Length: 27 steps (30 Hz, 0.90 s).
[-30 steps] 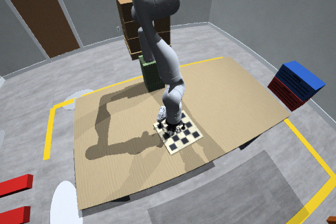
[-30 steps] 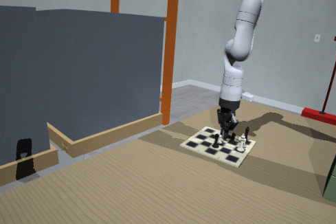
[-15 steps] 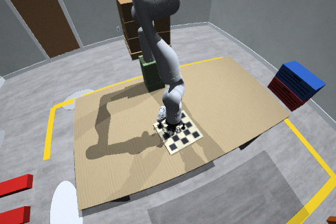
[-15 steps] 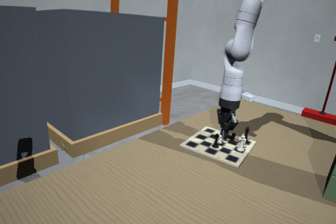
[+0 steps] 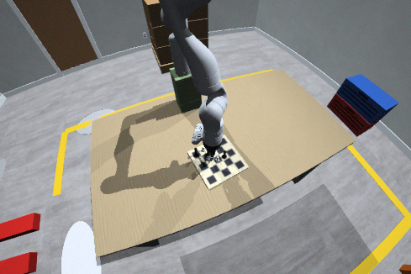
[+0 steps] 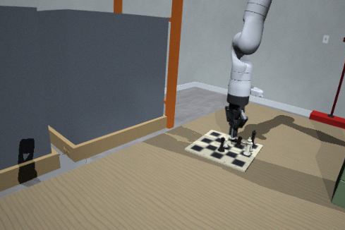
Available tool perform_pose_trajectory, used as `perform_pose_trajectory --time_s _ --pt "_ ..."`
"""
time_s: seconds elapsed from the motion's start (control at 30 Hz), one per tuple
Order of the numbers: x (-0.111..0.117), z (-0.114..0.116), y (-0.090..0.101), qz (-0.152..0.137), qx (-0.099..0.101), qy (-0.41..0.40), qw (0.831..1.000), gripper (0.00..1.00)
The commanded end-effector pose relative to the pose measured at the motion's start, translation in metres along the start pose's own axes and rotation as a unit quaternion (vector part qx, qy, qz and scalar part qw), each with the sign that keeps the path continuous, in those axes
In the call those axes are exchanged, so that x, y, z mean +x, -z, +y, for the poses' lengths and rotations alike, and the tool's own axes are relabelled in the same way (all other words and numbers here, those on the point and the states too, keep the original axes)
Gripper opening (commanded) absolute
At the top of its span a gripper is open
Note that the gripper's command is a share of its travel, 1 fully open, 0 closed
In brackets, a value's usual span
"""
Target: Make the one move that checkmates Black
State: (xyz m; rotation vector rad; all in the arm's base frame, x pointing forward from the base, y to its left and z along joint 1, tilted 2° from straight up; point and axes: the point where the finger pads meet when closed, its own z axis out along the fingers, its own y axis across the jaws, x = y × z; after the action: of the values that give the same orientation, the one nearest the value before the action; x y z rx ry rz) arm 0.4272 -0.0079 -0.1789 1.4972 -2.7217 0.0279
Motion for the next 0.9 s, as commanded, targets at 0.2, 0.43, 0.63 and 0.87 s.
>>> perform_pose_trajectory --time_s 0.2,0.43,0.63,0.87 --pt "-0.002 -0.010 0.058 -0.007 0.010 -0.004 1.000 0.00" --pt "-0.002 -0.009 0.074 -0.007 0.010 -0.004 1.000 0.00" --pt "-0.002 -0.009 0.074 -0.007 0.010 -0.004 1.000 0.00" --pt "0.017 -0.024 0.074 -0.007 0.010 -0.018 1.000 0.00"
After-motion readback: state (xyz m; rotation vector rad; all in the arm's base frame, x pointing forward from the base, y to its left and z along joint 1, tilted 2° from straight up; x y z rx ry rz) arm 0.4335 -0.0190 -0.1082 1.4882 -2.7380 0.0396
